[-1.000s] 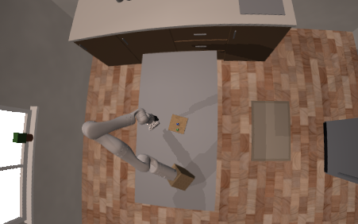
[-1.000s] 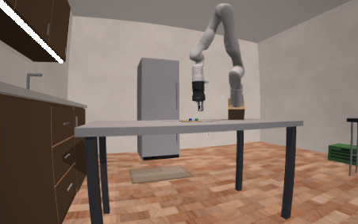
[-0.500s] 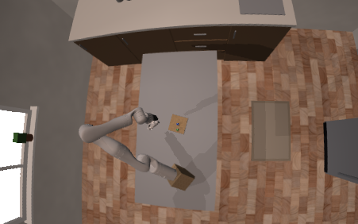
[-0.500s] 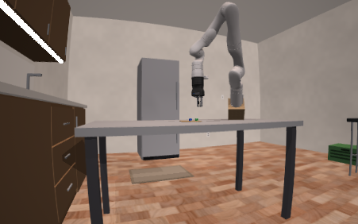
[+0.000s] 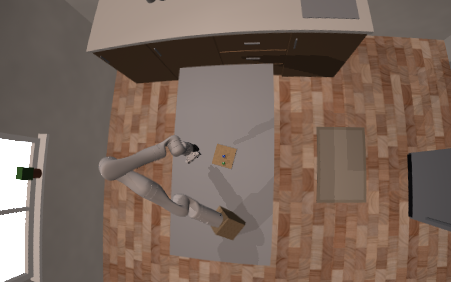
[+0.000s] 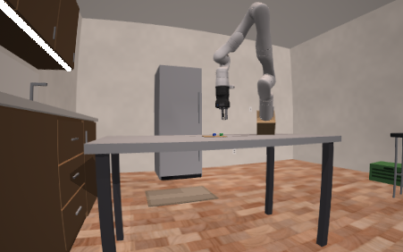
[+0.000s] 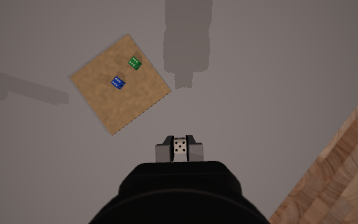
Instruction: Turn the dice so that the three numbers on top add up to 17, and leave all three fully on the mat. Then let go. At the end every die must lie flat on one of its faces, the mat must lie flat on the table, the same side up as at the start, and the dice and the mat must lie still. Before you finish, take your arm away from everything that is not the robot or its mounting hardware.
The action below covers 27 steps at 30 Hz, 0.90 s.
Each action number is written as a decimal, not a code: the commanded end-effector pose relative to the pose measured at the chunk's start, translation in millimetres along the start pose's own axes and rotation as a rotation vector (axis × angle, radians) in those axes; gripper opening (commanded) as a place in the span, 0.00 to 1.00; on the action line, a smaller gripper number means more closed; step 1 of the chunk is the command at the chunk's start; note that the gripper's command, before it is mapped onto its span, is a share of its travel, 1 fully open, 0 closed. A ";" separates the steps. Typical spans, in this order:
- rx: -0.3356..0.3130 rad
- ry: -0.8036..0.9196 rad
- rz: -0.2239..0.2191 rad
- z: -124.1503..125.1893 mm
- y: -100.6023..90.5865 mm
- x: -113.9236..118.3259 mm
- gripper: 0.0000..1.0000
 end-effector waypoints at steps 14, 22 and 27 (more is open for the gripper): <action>-0.024 0.256 -0.005 5.3 -9.3 -52.3 0.34; -0.018 0.574 -0.005 33.2 -9.3 -117.3 0.34; -0.010 0.659 -0.002 44.5 -7.1 -134.2 0.34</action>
Point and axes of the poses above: the point where the finger pads meet when closed, its own y axis out along the fingers, its own x axis across the jaws, z = x × y, the point moved 3 cm from there along -y, back along the fingers, and after that the axes turned 4 degrees about y, right-handed, at the moved point
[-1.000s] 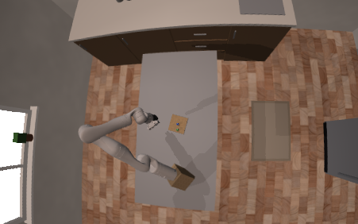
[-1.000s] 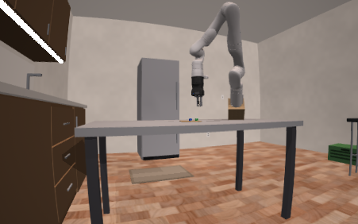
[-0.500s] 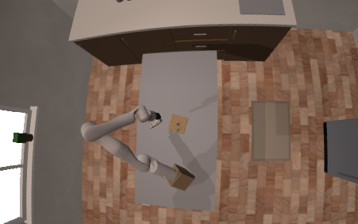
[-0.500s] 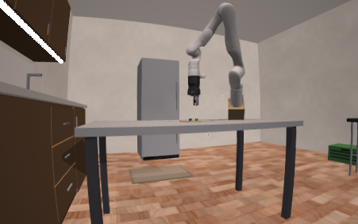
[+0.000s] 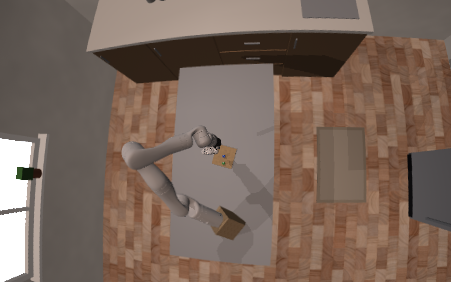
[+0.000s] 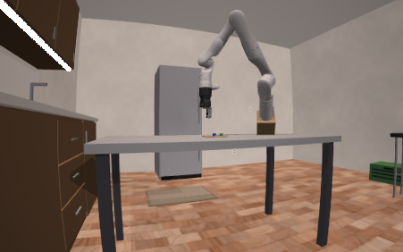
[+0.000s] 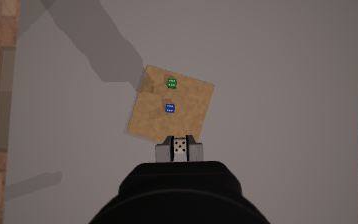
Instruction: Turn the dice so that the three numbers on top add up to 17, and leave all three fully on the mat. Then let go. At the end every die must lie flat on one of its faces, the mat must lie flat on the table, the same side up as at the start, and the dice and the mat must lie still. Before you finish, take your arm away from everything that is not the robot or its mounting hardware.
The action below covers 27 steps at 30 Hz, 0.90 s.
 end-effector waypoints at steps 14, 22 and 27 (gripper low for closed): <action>0.019 0.107 -0.016 -0.4 10.1 -25.8 0.34; 0.019 0.107 -0.016 -0.4 10.6 -25.8 0.34; 0.019 0.107 -0.016 -0.4 17.3 -25.7 0.34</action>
Point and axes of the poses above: the point where the finger pads meet when closed, its own y axis out along the fingers, its own x axis across the jaws, z = x × y, the point moved 3 cm from there along -y, back along the fingers, and after that the axes turned 4 degrees about y, right-handed, at the moved point
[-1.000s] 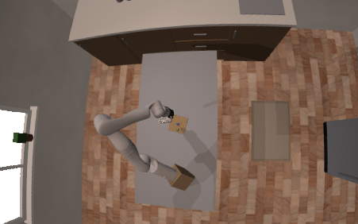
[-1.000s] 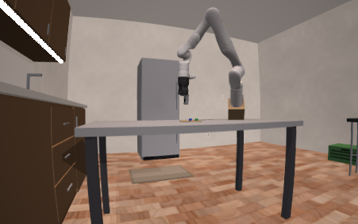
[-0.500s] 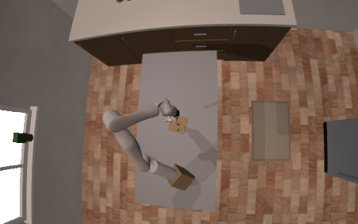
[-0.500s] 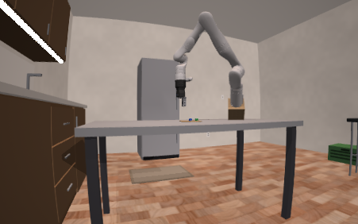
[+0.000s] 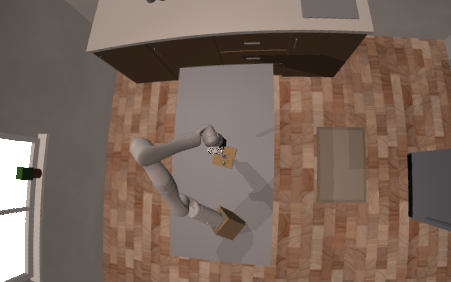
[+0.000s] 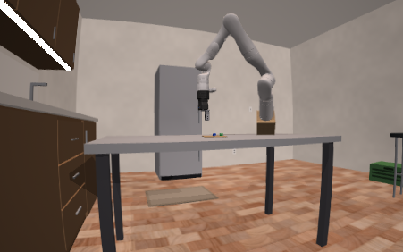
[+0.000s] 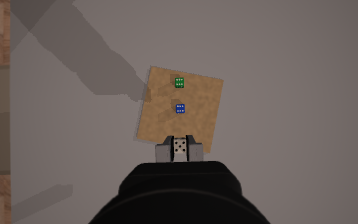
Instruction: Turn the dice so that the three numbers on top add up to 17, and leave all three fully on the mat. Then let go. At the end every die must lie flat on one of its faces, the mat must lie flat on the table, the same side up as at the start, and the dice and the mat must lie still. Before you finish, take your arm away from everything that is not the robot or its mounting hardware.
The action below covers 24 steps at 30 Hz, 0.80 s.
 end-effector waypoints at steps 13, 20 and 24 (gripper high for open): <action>0.003 0.000 -0.003 0.6 48.6 0.8 0.34; 0.003 0.000 -0.003 0.4 78.8 0.9 0.34; 0.003 0.000 -0.003 0.4 84.5 0.9 0.34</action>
Point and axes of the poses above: the point where the finger pads meet when closed, its own y axis out along the fingers, its own x axis across the jaws, z = x × y, the point moved 3 cm from there along -y, back along the fingers, and after that the axes turned 4 degrees about y, right-handed, at the moved point
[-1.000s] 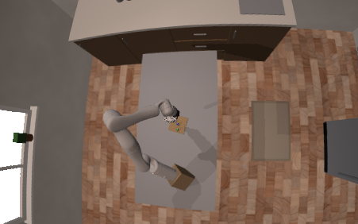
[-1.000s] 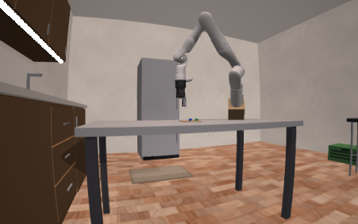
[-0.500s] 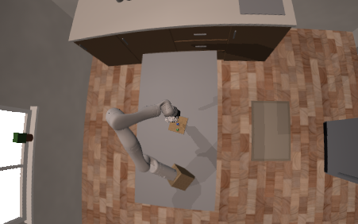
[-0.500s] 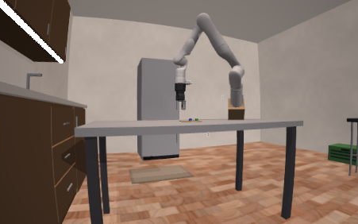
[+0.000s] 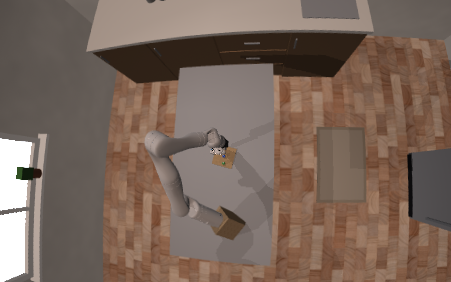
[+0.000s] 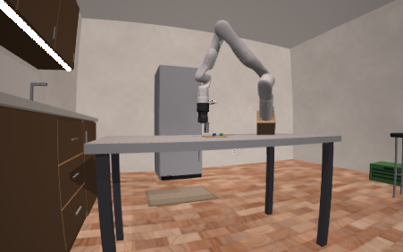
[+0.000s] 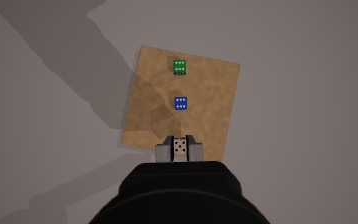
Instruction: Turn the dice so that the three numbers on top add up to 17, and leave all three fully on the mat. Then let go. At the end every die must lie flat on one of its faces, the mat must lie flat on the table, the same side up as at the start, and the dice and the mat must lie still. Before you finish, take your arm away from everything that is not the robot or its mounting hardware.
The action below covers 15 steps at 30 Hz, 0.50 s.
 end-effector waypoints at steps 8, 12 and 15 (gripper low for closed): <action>0.009 0.002 -0.010 2.5 15.1 1.7 0.34; 0.009 0.002 -0.010 2.5 15.1 1.7 0.34; 0.009 0.002 -0.010 2.5 15.1 1.7 0.34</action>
Point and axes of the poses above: the point where the finger pads meet when closed, its own y axis out along the fingers, its own x axis across the jaws, z = x × y, the point moved 3 cm from there along -y, back along the fingers, and after that the axes turned 4 degrees about y, right-handed, at the moved point
